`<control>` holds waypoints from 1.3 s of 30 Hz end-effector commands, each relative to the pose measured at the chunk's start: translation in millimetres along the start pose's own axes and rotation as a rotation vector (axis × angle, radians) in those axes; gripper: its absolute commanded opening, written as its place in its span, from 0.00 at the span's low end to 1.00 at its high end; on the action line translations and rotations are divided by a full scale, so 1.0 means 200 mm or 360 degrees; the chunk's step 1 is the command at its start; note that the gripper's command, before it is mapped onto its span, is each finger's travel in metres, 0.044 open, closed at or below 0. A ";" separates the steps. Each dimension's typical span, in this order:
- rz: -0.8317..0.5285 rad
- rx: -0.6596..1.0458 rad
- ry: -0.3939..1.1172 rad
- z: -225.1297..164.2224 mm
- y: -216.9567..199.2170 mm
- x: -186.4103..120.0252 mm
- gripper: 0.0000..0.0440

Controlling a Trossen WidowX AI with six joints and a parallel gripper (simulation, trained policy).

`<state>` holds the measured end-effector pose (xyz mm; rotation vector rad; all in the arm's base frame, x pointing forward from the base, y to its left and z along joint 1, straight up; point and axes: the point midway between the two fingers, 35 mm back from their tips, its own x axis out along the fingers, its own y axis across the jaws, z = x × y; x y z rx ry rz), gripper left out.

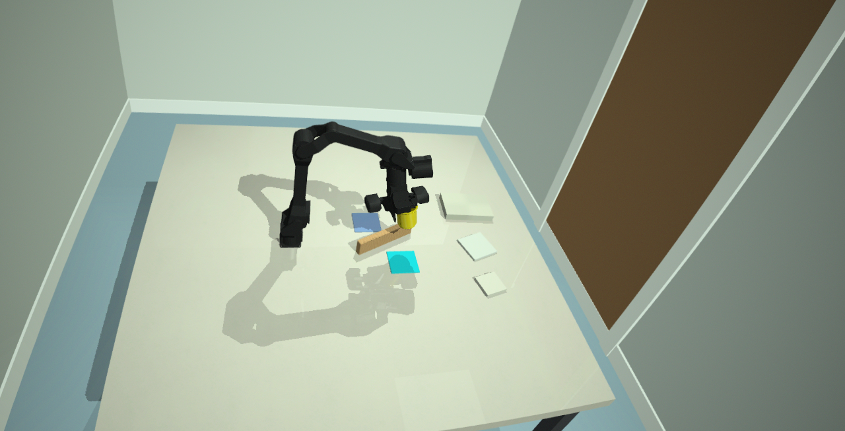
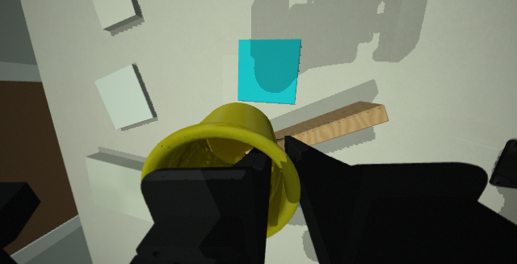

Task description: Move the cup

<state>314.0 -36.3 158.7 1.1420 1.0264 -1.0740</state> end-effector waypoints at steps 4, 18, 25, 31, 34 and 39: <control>0.0030 0.0072 -0.0038 0.11 0.04 0.07 0.00; 0.0044 0.0179 -0.0068 0.23 0.04 0.25 0.00; 0.0031 0.0209 -0.0068 0.23 0.01 0.34 0.02; -0.0008 0.0236 -0.0064 0.23 -0.04 0.40 0.09; -0.0030 0.0251 -0.0063 0.24 -0.06 0.43 0.13; -0.0025 0.0283 -0.0063 0.25 -0.08 0.46 0.31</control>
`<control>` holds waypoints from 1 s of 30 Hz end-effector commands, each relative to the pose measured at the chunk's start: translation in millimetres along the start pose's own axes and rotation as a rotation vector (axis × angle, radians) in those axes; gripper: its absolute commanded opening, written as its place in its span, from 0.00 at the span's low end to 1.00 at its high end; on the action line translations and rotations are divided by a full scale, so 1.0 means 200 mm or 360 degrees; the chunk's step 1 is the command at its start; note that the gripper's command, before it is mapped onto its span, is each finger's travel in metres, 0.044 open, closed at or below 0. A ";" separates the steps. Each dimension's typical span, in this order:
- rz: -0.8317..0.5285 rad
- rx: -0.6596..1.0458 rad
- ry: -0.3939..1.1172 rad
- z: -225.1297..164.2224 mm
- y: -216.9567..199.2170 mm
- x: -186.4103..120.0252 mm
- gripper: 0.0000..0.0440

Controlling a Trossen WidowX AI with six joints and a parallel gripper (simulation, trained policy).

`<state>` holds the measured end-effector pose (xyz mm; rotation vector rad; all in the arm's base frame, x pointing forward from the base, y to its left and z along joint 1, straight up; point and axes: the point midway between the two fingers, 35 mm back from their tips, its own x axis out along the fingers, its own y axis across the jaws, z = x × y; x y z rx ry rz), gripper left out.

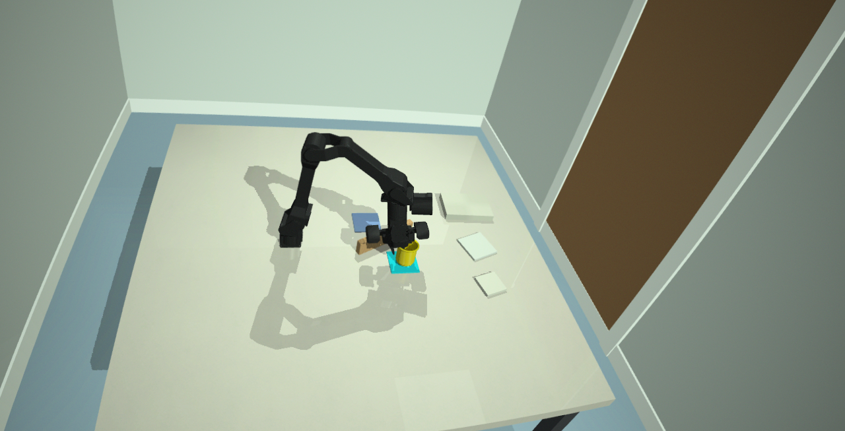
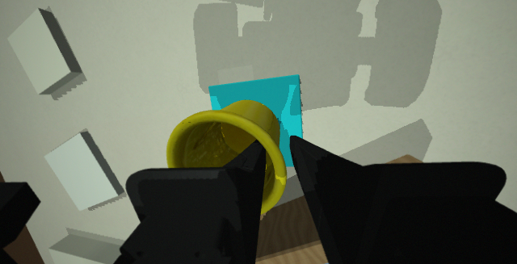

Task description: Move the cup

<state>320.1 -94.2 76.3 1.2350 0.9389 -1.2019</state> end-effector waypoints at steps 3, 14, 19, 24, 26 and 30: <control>0.0051 0.0058 0.0007 0.02 0.01 0.00 0.36; 0.0119 0.0092 0.0054 0.04 -0.02 -0.10 0.42; 0.0151 0.0118 0.0068 0.05 -0.03 -0.16 0.48; 0.0193 0.0152 0.0076 0.06 -0.04 -0.24 0.52; 0.0216 0.0165 0.0076 0.07 -0.04 -0.27 0.55; 0.0261 0.0190 0.0071 0.10 -0.03 -0.35 0.68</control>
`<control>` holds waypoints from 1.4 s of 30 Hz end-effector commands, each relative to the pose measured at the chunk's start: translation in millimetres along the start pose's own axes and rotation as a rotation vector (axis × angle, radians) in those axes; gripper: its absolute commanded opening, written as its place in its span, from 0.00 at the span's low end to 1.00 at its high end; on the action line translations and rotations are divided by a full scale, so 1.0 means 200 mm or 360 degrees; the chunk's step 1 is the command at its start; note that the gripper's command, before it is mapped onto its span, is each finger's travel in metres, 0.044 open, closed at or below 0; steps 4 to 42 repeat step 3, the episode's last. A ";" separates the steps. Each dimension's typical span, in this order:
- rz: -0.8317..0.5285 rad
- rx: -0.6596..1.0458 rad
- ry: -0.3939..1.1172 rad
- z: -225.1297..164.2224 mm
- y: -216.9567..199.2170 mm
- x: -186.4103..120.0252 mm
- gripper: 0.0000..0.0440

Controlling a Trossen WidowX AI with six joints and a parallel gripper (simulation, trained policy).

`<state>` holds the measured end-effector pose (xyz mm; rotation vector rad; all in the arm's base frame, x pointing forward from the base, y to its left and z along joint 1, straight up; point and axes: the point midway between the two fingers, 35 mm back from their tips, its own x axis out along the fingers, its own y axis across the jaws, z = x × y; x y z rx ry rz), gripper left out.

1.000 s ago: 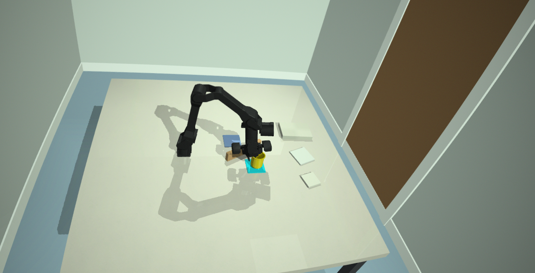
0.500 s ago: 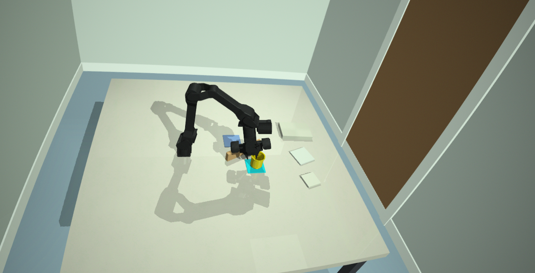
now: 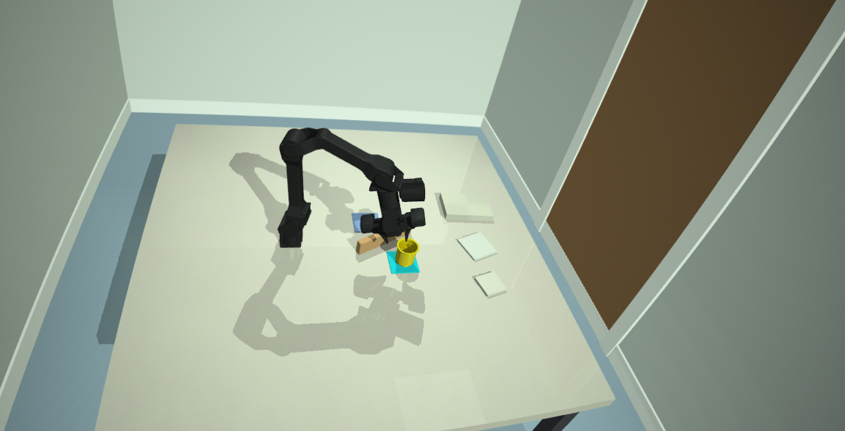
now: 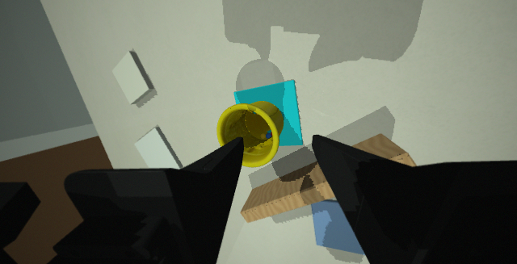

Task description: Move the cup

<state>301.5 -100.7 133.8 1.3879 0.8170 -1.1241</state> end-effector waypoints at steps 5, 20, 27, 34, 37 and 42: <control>0.0055 0.0060 -0.0003 0.04 0.02 -0.10 0.81; 0.0055 0.0060 -0.0003 0.04 0.02 -0.10 0.81; 0.0055 0.0060 -0.0003 0.04 0.02 -0.10 0.81; 0.0055 0.0060 -0.0003 0.04 0.02 -0.10 0.81; 0.0055 0.0060 -0.0003 0.04 0.02 -0.10 0.81; 0.0055 0.0060 -0.0003 0.04 0.02 -0.10 0.81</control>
